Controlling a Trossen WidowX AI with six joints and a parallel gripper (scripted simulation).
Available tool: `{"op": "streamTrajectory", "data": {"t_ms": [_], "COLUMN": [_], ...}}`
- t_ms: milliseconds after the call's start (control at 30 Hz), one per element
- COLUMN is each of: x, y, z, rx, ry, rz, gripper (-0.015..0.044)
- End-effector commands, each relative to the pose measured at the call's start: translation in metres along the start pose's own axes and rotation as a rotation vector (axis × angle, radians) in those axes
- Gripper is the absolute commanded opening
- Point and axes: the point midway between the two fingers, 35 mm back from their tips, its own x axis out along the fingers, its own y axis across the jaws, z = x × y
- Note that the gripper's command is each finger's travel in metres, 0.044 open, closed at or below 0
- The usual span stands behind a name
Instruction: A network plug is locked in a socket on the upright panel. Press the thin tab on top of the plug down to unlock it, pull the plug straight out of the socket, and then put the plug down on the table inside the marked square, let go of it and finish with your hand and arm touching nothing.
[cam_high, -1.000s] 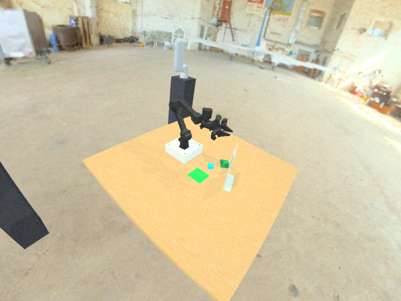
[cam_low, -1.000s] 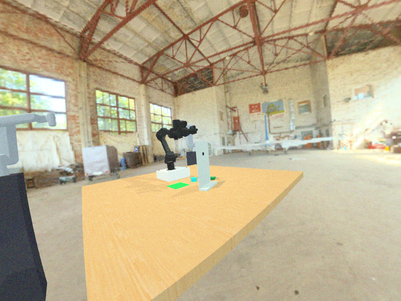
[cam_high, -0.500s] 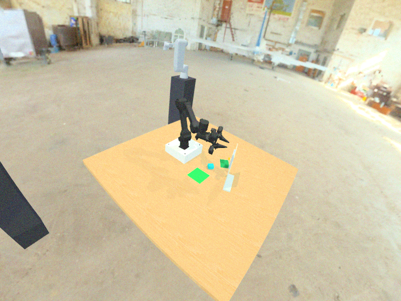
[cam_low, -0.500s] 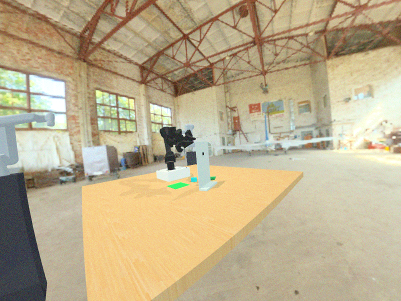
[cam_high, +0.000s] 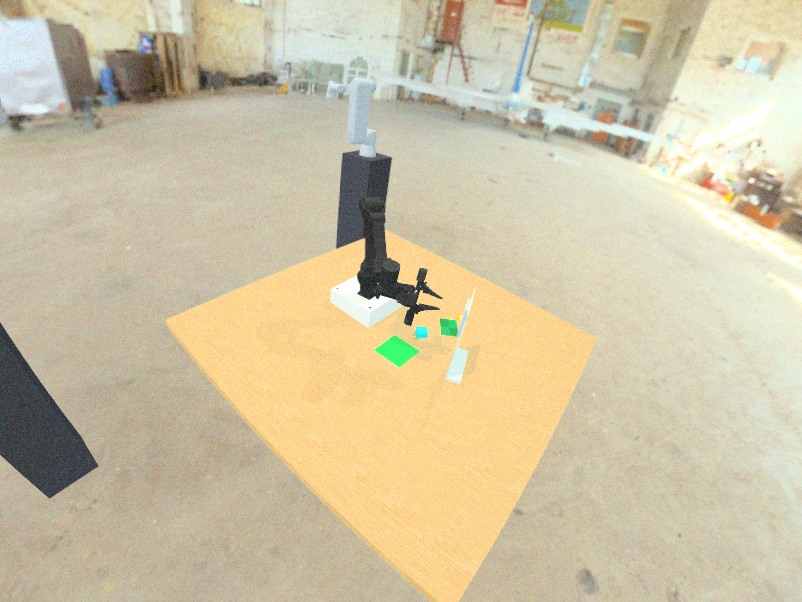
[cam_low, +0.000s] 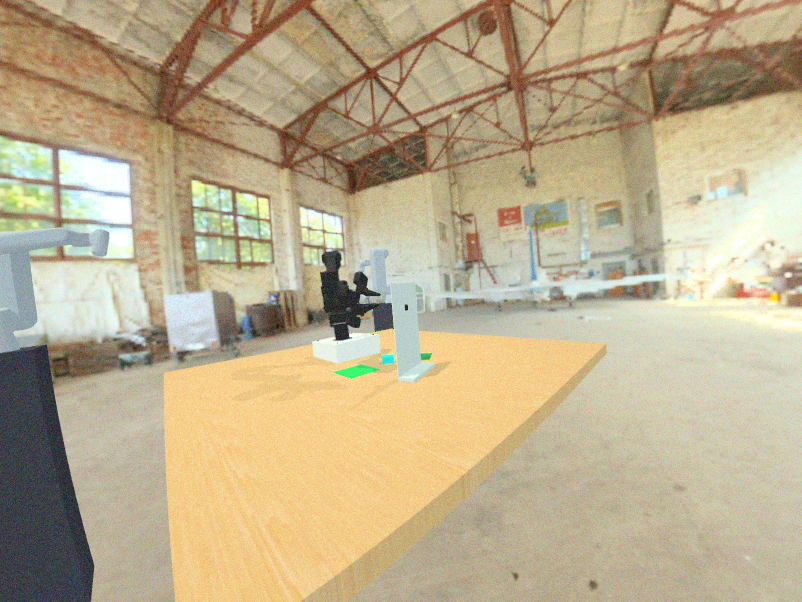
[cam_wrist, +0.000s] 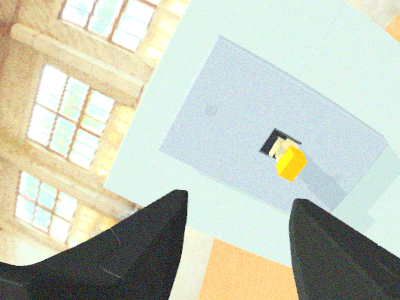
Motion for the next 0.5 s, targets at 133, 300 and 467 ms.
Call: {"op": "streamTrajectory", "data": {"t_ms": [133, 300, 467], "x": [-0.027, -0.043, -0.044], "y": [-0.024, -0.033, -0.034], "z": [-0.014, -0.023, -0.024], "rx": [0.272, 0.416, 0.422], "ry": [0.076, 0.118, 0.12], "rz": [0.056, 0.087, 0.088], "gripper": [0.0156, 0.0156, 0.0156]}}
